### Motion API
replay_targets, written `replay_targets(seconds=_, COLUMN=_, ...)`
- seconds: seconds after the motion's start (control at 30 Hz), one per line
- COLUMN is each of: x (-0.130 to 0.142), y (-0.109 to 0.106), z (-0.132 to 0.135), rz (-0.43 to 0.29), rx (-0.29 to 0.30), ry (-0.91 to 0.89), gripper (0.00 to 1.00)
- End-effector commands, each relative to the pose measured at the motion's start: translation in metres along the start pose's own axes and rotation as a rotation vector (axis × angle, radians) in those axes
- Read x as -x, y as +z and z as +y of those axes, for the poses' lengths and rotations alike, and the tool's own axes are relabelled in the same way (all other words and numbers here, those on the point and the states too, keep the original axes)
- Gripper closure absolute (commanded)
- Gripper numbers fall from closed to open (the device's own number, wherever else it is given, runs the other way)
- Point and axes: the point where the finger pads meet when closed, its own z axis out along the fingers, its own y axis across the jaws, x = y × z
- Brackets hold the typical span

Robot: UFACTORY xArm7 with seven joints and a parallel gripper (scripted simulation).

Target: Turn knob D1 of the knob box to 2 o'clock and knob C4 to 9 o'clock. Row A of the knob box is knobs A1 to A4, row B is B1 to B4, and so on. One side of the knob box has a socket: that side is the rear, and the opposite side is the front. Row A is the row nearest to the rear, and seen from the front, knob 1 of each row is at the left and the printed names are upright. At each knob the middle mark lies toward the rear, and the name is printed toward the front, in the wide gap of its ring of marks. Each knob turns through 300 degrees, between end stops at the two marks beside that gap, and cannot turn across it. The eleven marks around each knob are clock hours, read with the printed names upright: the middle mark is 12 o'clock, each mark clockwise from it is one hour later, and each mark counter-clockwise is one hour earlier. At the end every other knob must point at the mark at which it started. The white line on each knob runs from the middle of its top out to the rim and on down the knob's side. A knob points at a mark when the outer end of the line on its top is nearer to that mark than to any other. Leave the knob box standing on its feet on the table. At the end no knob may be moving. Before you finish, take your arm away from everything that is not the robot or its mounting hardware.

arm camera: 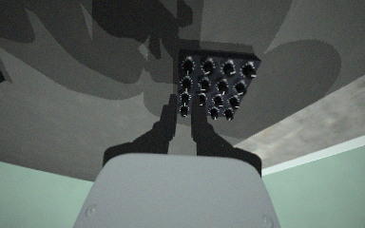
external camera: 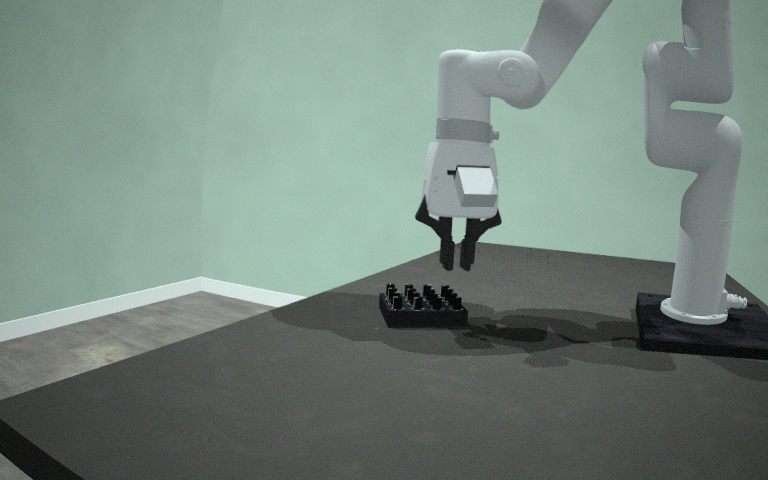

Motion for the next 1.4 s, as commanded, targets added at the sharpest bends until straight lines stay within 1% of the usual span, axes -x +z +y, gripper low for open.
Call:
replay_targets(seconds=0.0, x=0.0, y=0.003, z=0.002, rz=0.001, rx=0.003, ry=0.0, gripper=0.81)
replay_targets(seconds=0.53, x=0.001, y=0.022, z=0.002, rz=0.001, rx=0.003, ry=0.0, gripper=0.81)
replay_targets(seconds=0.93, x=0.001, y=0.029, z=0.002, rz=0.001, rx=0.003, ry=0.0, gripper=0.81)
replay_targets(seconds=1.37, x=0.001, y=0.03, z=0.002, rz=0.001, rx=0.003, ry=0.0, gripper=0.81)
